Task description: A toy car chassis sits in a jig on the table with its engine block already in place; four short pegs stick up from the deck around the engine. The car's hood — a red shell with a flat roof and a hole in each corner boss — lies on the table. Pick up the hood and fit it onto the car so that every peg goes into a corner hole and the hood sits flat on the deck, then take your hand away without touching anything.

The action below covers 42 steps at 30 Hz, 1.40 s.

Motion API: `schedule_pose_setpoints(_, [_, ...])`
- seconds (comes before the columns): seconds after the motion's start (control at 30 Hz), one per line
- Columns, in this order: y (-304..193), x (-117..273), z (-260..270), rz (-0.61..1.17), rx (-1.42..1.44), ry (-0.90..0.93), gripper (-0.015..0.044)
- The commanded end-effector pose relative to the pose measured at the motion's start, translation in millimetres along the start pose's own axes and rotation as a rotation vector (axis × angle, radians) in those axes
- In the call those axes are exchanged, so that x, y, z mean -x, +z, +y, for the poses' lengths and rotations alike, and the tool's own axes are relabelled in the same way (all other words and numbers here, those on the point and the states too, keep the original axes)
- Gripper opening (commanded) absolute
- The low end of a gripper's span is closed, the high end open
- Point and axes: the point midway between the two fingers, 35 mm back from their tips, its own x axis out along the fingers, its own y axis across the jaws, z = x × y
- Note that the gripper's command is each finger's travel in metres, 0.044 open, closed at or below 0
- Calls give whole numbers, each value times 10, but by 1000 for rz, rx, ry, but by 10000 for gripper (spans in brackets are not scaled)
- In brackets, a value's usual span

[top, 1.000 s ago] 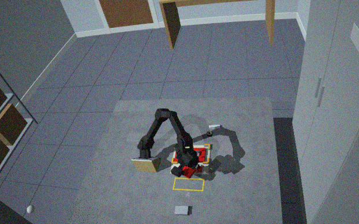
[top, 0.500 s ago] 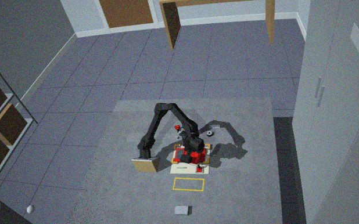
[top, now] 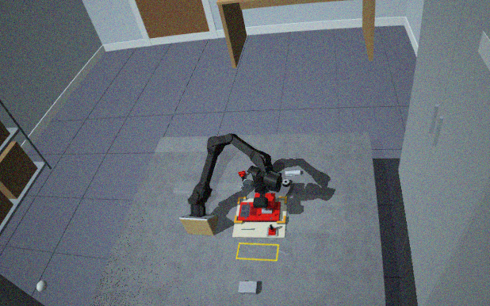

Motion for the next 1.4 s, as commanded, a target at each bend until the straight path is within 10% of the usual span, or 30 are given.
schedule_pose_setpoints(0.0, [-9, -6, -1, -4, 7, 2, 0])
schedule_pose_setpoints(1.37, [17, -548, 25, -3, 6, 5, 0])
